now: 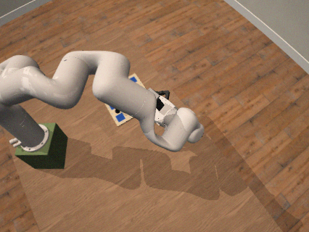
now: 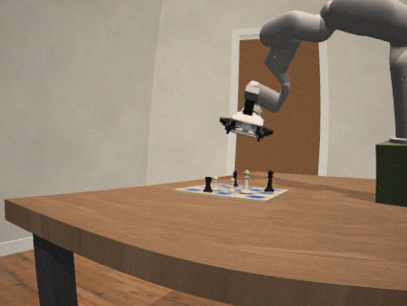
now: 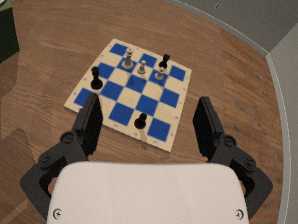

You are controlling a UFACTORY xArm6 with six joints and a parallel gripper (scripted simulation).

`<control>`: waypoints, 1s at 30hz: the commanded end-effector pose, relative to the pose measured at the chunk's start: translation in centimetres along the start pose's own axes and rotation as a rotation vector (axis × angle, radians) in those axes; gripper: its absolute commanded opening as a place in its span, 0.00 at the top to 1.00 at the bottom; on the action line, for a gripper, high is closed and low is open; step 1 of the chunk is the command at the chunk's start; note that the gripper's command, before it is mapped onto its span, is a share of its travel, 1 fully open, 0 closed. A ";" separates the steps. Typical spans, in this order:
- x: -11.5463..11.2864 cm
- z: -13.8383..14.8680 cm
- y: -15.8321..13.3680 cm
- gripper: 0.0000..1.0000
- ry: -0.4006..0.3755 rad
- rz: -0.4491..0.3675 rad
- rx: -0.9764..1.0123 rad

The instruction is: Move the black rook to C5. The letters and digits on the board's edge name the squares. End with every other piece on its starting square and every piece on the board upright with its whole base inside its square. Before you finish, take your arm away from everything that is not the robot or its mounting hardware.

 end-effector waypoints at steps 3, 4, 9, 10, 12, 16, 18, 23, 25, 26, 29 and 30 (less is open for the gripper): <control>2.6 2.1 1.5 0.00 0.150 -0.110 -0.176; 2.6 2.1 1.5 0.00 0.150 -0.110 -0.176; 5.3 4.0 2.8 0.00 0.315 -0.180 -0.349; 6.8 4.8 3.4 0.00 0.394 -0.215 -0.433; 6.8 4.8 3.4 0.00 0.394 -0.215 -0.433; 9.7 6.2 4.8 0.00 0.546 -0.281 -0.593; 9.7 6.2 4.8 0.00 0.546 -0.281 -0.593; 12.5 7.4 6.1 0.00 0.685 -0.343 -0.740; 13.8 7.9 6.7 0.00 0.750 -0.372 -0.809; 13.8 7.9 6.7 0.00 0.750 -0.372 -0.809; 15.0 8.3 7.2 0.00 0.812 -0.399 -0.874; 16.2 8.6 7.7 0.00 0.869 -0.424 -0.934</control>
Point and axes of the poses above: the point where the finger pads meet when closed, its own x axis out along the fingers, its own z axis across the jaws, y = z × x, the point moved 6 cm from there along -x, back along the fingers, and after that the axes turned 11 degrees about -x, right-handed, at the moved point
